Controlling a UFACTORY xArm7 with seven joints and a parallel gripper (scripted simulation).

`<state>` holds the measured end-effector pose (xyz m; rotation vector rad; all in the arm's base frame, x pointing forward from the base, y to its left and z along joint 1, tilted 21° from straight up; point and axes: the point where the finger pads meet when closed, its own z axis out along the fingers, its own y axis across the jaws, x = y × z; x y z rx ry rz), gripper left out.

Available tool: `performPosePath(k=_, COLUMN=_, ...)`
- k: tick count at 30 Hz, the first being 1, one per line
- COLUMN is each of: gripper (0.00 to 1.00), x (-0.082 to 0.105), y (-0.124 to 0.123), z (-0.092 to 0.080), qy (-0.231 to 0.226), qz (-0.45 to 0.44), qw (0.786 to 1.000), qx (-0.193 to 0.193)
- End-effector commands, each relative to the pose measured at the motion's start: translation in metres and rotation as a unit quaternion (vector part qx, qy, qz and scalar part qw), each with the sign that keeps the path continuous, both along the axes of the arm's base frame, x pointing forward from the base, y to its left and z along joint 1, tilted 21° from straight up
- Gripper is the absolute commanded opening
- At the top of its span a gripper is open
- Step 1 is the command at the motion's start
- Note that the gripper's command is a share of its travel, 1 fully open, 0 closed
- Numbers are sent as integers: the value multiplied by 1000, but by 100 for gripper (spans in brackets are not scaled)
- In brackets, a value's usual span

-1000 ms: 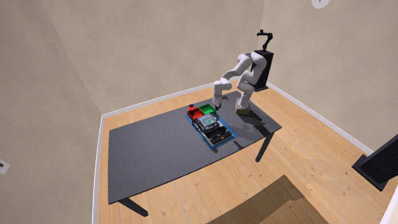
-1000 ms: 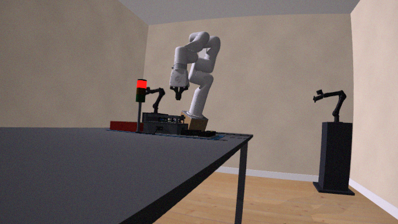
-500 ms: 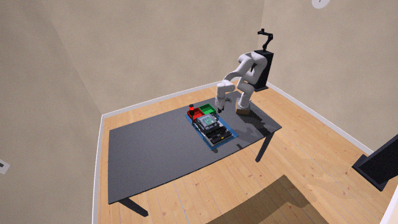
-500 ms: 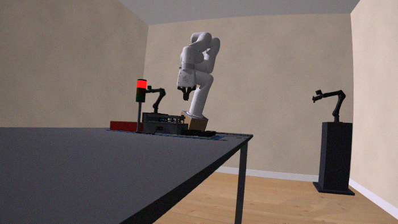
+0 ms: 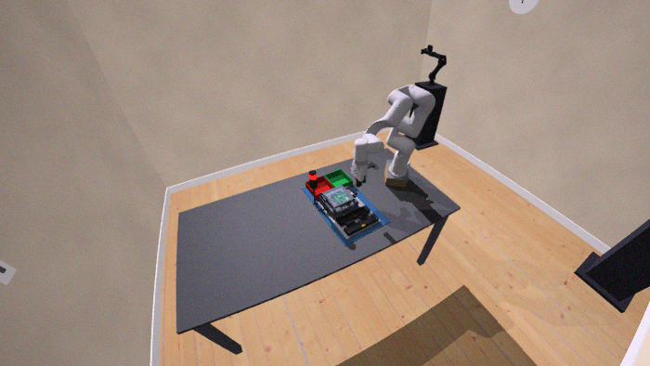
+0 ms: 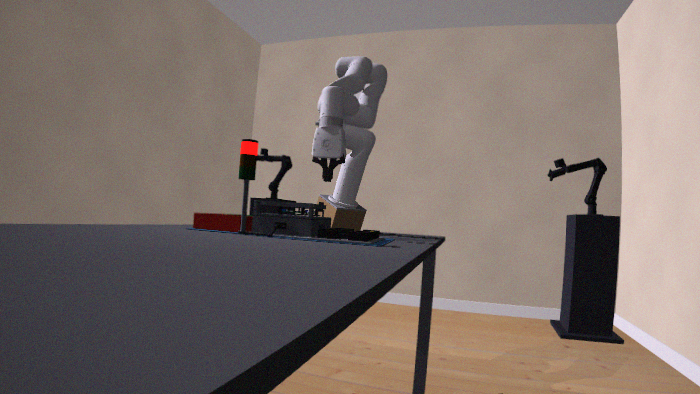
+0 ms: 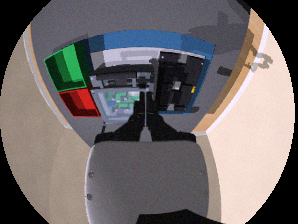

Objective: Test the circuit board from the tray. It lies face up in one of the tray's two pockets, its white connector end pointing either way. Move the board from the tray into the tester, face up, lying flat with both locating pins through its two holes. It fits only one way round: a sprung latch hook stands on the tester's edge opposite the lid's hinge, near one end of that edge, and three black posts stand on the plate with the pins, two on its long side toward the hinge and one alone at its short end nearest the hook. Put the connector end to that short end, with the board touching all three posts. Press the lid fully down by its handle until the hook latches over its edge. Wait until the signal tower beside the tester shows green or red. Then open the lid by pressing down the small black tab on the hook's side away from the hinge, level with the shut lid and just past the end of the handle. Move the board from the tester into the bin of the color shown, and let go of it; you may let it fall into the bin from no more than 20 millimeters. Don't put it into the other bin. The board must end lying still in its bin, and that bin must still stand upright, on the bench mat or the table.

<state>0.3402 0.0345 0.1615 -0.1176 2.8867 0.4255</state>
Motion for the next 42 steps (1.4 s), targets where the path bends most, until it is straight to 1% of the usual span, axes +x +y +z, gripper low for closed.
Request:
performPosePath(k=1, gripper=0, x=5, y=6, z=-17, qy=-1, qz=0, qw=1000, qx=0)
performPosePath(k=6, gripper=0, x=10, y=12, z=-37, qy=-1, qz=0, qw=1000, qx=0)
performPosePath(k=10, gripper=0, x=12, y=15, z=-47, qy=-1, qz=0, qw=1000, qx=0)
performPosePath(k=29, gripper=0, x=13, y=16, z=-51, qy=-1, qz=0, qw=1000, qx=0)
performPosePath(k=42, gripper=0, x=19, y=23, z=-72, qy=-1, qz=0, qw=1000, qx=0)
